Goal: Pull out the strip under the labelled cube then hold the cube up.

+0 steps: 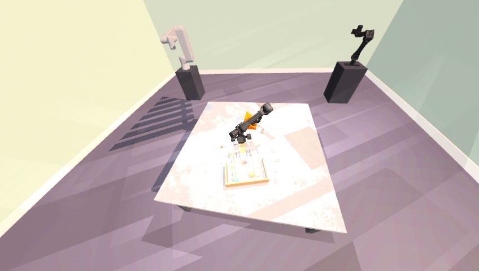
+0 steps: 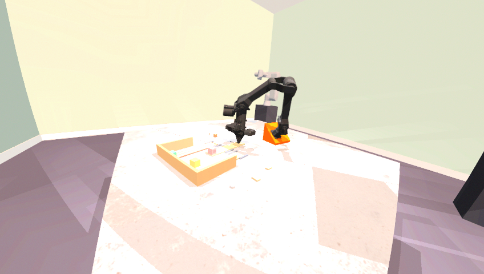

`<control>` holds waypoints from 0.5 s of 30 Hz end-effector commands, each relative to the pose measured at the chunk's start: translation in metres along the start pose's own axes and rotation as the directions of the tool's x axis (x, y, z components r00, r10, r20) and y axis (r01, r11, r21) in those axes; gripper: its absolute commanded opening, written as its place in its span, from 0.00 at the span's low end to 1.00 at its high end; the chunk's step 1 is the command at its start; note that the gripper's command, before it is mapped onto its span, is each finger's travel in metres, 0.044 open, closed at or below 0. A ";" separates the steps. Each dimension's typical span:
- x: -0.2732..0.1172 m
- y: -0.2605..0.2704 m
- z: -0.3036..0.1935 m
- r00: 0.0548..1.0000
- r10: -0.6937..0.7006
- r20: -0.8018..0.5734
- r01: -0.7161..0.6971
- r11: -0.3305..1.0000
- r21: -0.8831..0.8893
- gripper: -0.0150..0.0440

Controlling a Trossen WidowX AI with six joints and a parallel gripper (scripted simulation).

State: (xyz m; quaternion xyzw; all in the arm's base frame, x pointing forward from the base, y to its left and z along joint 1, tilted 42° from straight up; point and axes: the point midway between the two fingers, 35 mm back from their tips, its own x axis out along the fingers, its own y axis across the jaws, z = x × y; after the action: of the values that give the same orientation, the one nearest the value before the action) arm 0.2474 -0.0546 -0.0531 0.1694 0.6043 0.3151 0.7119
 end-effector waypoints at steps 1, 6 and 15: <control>0.004 0.002 -0.013 1.000 0.007 -0.023 -0.006 1.000 0.009 0.25; 0.004 0.002 -0.021 1.000 0.006 -0.023 -0.006 1.000 0.009 0.25; 0.003 0.002 -0.035 1.000 0.006 -0.024 -0.006 1.000 0.009 0.25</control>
State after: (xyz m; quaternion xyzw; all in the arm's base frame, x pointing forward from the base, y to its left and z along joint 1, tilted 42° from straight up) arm 0.2254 -0.0588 -0.0583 0.1692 0.6048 0.3144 0.7119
